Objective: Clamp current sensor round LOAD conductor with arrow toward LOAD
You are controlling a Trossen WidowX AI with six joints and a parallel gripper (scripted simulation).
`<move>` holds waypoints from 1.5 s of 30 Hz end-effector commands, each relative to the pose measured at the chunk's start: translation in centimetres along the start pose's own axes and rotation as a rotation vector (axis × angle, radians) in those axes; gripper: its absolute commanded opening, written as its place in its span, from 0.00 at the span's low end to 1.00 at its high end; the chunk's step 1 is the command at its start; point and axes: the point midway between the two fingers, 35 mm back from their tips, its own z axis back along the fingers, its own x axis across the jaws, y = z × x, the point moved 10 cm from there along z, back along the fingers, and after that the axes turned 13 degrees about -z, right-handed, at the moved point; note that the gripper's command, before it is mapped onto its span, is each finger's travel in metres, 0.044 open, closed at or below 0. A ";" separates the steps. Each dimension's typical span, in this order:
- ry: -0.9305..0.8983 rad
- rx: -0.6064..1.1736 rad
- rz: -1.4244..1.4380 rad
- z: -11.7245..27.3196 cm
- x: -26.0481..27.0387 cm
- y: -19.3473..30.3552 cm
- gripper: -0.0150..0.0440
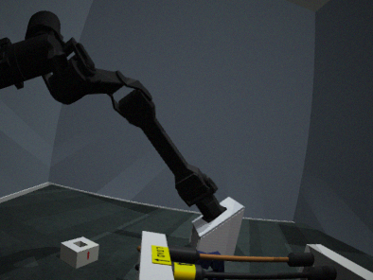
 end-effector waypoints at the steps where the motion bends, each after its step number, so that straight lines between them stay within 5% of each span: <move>1: -0.004 -0.009 -0.009 0.1 0.0 0.0 0.50; 12: -0.437 -0.454 -0.565 9.5 -1.3 2.6 0.99; 21: -1.016 -0.571 -0.951 17.0 -0.8 7.6 1.00; 30: -1.591 -0.437 -1.165 22.8 0.5 13.4 1.00; 42: -1.652 -0.392 -1.173 23.4 0.9 14.1 1.00; 45: -1.621 -0.161 -1.081 23.8 2.9 13.5 1.00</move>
